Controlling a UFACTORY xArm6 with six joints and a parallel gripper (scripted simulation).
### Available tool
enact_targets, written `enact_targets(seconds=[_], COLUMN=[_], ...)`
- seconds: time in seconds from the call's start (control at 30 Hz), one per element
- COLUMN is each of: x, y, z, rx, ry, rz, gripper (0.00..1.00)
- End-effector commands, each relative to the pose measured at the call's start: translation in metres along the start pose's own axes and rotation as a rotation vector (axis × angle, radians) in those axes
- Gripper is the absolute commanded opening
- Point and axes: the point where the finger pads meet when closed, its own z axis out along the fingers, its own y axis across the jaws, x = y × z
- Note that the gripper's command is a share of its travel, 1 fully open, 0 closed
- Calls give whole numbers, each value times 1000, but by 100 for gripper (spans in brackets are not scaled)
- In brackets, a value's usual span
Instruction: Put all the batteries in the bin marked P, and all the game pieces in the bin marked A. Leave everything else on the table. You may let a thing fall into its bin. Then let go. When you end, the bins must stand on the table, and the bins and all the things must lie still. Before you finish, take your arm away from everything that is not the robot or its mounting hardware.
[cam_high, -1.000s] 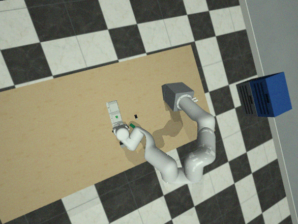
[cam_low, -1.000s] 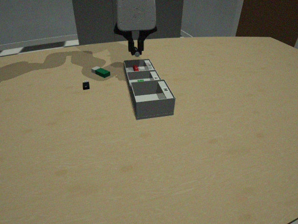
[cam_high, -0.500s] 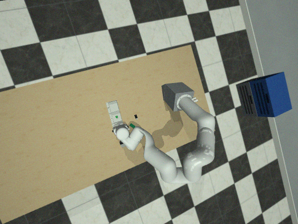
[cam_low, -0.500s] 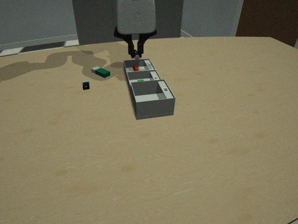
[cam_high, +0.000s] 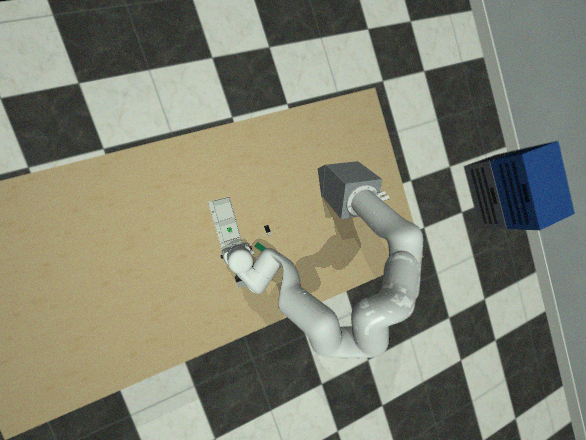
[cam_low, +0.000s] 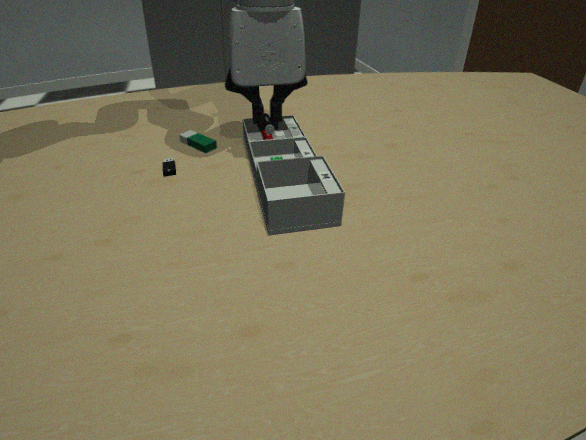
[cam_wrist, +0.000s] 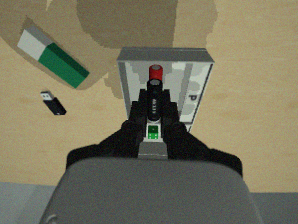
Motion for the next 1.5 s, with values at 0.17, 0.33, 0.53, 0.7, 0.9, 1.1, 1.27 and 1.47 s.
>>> enact_targets(seconds=[0.17,0.33,0.53,0.7,0.9,1.1,1.27,1.47], x=[0,0,0,0,0,0,0,0], y=[2,2,2,2,2,2,2,2], z=[1,2,2,1,1,-4,-10,-18], rx=[-4,-4,-4,-4,-4,-4,-4,-4], ry=[0,0,0,0,0,0,0,0], rz=[-1,-1,-1,-1,-1,-1,-1,-1], gripper=[0,28,28,28,28,28,28,28])
